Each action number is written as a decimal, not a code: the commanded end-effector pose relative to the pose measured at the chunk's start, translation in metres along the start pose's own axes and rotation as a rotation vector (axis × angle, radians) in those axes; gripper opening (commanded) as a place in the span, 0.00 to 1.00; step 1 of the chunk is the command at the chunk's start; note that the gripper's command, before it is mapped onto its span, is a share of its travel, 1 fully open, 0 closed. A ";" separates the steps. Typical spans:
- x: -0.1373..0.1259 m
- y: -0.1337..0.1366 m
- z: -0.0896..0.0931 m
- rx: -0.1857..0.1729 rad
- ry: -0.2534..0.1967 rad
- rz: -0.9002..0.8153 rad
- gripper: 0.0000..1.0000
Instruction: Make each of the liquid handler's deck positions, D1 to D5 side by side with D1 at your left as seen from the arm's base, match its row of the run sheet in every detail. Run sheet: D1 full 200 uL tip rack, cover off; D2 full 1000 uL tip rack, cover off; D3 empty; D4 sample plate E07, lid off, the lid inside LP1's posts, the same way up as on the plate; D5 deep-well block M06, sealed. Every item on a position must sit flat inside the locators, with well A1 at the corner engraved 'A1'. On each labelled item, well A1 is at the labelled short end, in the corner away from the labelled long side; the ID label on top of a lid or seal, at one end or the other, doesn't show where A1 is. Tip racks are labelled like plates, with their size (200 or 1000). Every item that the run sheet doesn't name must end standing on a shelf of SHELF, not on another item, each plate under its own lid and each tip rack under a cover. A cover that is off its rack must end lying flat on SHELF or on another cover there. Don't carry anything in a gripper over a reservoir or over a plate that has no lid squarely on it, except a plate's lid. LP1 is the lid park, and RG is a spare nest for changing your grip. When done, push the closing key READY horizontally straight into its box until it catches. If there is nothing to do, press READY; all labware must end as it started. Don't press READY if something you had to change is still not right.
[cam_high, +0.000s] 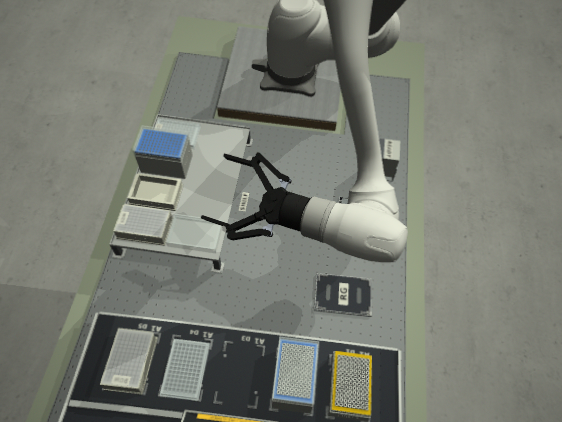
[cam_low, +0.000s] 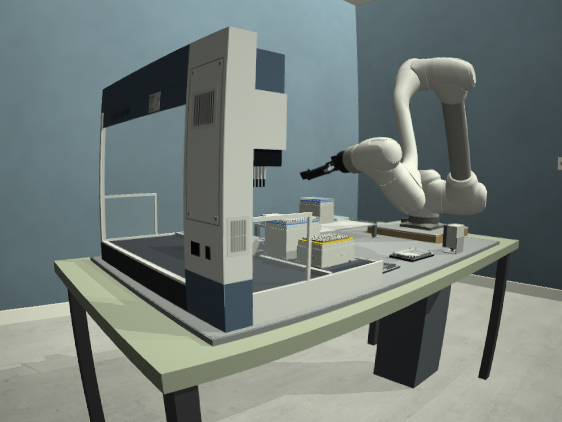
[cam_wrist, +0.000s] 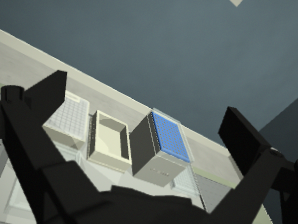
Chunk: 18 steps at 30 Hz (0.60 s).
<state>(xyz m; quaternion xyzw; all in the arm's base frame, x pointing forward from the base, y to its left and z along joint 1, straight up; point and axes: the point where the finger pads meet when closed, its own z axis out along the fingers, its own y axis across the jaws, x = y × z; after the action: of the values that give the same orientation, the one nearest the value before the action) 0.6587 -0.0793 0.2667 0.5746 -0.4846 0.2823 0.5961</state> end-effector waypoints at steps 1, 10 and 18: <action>0.001 0.000 0.000 0.000 -0.001 0.001 1.00; 0.001 0.000 0.000 0.000 -0.001 0.001 1.00; 0.002 -0.003 -0.004 0.015 -0.007 -0.011 0.79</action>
<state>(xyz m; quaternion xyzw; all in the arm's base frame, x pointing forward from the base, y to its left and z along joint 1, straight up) 0.6588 -0.0792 0.2667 0.5748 -0.4843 0.2822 0.5961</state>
